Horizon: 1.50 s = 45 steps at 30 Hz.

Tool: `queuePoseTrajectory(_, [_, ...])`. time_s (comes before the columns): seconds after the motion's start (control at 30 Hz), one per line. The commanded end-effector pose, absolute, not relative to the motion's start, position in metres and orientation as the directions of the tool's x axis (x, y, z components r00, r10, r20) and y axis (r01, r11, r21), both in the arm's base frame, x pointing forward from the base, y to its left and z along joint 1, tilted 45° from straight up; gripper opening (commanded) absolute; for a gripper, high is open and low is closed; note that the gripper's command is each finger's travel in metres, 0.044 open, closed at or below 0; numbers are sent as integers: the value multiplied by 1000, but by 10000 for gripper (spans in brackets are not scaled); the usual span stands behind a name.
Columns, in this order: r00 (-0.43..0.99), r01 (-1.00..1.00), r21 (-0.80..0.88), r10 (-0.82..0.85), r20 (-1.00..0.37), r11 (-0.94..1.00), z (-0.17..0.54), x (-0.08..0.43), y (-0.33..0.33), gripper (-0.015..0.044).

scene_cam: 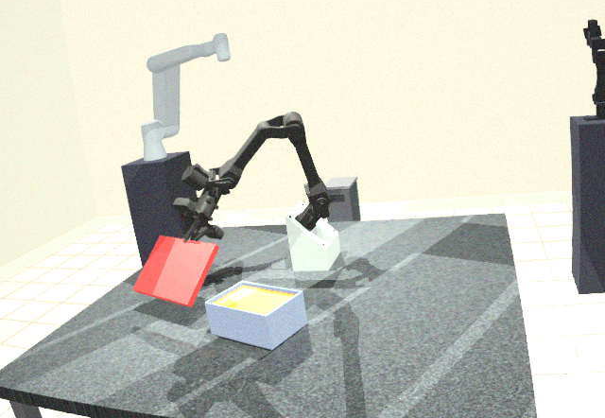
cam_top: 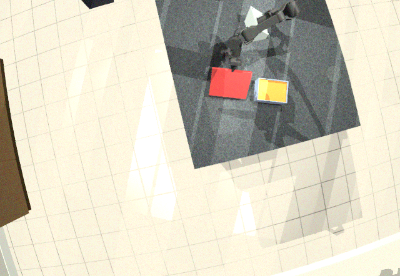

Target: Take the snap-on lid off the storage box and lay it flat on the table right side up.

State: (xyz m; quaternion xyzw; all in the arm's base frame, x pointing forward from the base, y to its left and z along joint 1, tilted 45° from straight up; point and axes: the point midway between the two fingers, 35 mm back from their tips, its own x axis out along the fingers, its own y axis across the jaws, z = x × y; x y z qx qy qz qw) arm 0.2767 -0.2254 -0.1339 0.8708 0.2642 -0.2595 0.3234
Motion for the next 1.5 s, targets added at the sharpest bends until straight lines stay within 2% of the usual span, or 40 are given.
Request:
queuePoseTrajectory(0.0, [726, 626, 422, 292, -623, -656, -137, 276, -223, 0])
queuePoseTrajectory(1.47, [726, 626, 421, 293, -622, -656, -163, 275, -198, 0])
